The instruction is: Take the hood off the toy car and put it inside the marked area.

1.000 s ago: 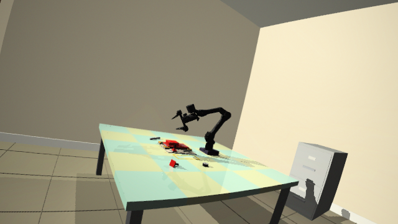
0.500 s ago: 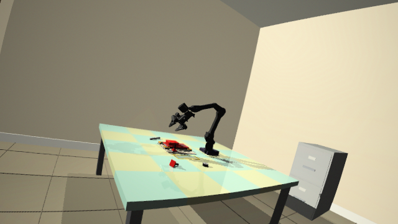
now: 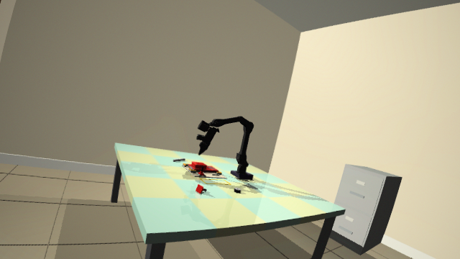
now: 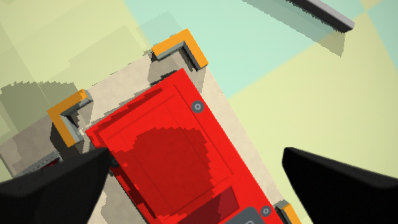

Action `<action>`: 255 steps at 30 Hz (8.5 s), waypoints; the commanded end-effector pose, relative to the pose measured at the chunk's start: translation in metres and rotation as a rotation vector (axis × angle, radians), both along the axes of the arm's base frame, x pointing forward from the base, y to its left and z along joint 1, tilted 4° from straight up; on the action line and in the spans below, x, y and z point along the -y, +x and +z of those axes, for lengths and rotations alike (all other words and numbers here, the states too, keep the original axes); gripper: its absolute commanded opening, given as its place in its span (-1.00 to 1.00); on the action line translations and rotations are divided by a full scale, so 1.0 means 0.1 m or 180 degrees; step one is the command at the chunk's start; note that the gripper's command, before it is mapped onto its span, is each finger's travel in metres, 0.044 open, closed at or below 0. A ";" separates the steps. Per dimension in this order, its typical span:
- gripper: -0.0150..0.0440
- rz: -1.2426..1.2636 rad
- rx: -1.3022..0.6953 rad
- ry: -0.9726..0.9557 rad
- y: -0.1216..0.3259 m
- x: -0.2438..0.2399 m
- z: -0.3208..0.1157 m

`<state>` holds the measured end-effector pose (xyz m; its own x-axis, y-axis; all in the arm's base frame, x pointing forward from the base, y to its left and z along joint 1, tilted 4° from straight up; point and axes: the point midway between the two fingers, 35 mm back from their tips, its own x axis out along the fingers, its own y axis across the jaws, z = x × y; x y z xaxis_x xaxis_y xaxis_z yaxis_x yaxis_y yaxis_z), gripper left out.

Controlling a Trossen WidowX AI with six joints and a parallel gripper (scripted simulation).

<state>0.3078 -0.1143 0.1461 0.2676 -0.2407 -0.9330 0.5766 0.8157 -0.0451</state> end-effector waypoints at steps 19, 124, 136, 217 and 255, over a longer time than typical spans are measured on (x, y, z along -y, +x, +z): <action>1.00 0.1834 -0.0924 0.0249 0.04 -0.13 -0.10; 1.00 0.1834 -0.0925 0.0249 0.09 -0.11 -0.73; 1.00 0.1834 -0.0925 0.0249 0.09 -0.11 -0.78; -0.49 0.1822 -0.0924 0.0236 0.06 -0.14 -0.17; -0.49 0.1888 -0.0920 0.0256 0.21 -1.28 -0.18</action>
<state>0.3286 -0.0006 0.1278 0.0696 -0.0531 -0.9962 0.0005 0.9986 -0.0532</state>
